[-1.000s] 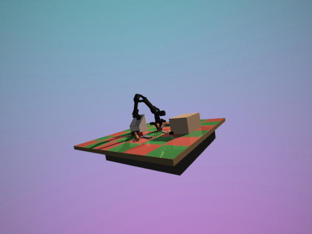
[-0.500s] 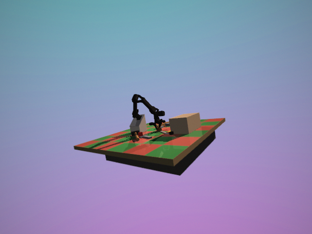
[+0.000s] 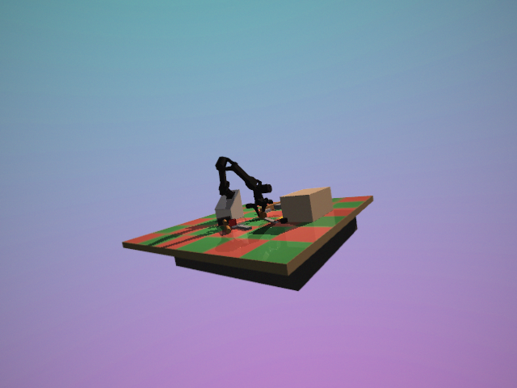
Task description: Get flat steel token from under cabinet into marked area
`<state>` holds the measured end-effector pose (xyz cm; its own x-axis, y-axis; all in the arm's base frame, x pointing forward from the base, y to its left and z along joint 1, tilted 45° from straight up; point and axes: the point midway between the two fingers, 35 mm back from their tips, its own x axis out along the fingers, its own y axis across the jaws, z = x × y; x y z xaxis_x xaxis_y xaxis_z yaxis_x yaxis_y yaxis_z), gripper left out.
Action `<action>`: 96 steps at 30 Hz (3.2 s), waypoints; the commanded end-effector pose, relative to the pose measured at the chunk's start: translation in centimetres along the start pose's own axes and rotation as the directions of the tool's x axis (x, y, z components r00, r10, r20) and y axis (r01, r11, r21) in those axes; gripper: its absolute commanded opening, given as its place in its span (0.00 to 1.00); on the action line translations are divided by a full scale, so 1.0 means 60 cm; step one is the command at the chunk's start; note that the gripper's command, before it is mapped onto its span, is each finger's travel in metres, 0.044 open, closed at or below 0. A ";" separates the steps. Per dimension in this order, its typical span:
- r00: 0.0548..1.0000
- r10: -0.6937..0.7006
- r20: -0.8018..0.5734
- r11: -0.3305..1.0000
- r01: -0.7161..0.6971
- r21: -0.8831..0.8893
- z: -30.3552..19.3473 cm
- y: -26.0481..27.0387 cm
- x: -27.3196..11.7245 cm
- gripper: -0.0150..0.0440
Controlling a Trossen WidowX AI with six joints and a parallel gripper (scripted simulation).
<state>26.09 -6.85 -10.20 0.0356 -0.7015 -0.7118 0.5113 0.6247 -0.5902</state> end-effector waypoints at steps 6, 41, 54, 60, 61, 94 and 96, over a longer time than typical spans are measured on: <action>1.000 0.002 0.007 1.000 -0.002 0.000 0.014 -0.015 -0.003 0.25; 1.000 0.000 0.008 1.000 0.000 0.000 0.050 -0.072 -0.003 0.25; 1.000 0.000 0.008 1.000 0.000 0.000 0.052 -0.094 -0.003 0.25; 1.000 -0.001 0.008 1.000 0.001 -0.001 0.053 -0.104 -0.003 0.25; 1.000 -0.001 0.008 1.000 0.001 -0.001 0.054 -0.106 -0.003 0.25; 1.000 -0.002 0.008 1.000 0.002 -0.001 0.060 -0.160 -0.003 0.25; 1.000 -0.002 0.008 1.000 0.002 -0.001 0.060 -0.164 -0.003 0.25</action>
<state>24.31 -13.99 -3.26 0.0346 -0.7052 -0.7082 0.5103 0.6217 -0.5942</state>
